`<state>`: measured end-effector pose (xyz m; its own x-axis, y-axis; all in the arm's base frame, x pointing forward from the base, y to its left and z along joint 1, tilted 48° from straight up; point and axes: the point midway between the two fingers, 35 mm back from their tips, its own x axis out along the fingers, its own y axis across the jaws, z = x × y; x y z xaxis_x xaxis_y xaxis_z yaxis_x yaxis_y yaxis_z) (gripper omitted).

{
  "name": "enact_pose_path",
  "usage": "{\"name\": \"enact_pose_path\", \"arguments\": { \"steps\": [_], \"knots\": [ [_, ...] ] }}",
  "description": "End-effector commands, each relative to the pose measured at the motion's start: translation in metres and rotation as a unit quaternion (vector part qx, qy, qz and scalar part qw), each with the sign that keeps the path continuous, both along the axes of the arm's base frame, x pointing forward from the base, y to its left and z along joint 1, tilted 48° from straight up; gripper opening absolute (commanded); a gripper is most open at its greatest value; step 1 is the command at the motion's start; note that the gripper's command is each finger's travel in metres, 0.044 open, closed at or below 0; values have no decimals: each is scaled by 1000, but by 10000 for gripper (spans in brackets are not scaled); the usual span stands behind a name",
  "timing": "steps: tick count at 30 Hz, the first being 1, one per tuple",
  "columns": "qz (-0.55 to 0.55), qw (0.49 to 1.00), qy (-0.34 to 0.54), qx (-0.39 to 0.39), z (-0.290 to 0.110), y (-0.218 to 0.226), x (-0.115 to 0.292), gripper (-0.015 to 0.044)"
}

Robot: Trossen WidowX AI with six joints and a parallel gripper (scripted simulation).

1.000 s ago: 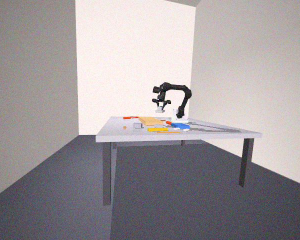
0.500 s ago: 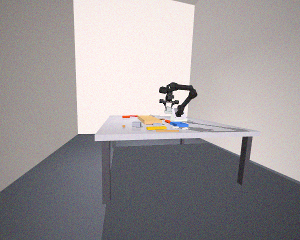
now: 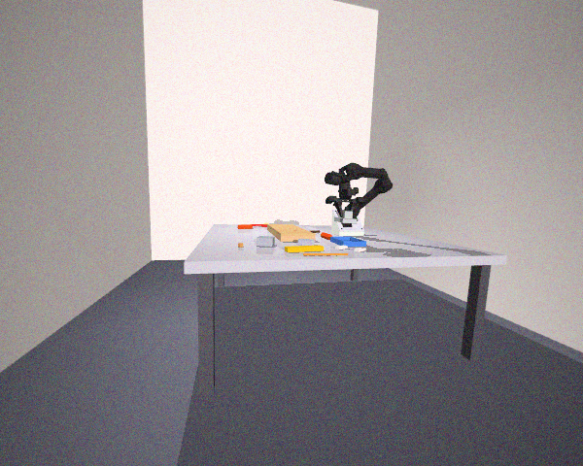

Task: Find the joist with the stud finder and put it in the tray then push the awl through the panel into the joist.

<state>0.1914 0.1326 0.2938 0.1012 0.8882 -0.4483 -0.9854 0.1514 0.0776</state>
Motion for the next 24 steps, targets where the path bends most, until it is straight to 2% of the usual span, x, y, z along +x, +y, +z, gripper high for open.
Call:
{"name": "enact_pose_path", "arguments": {
  "steps": [1, 24],
  "knots": [
    [19, 1000, -20, 8, 4, 6, -17, 0],
    [25, 1000, -20, -3, -15, 20, -14, 0]
  ]
}}
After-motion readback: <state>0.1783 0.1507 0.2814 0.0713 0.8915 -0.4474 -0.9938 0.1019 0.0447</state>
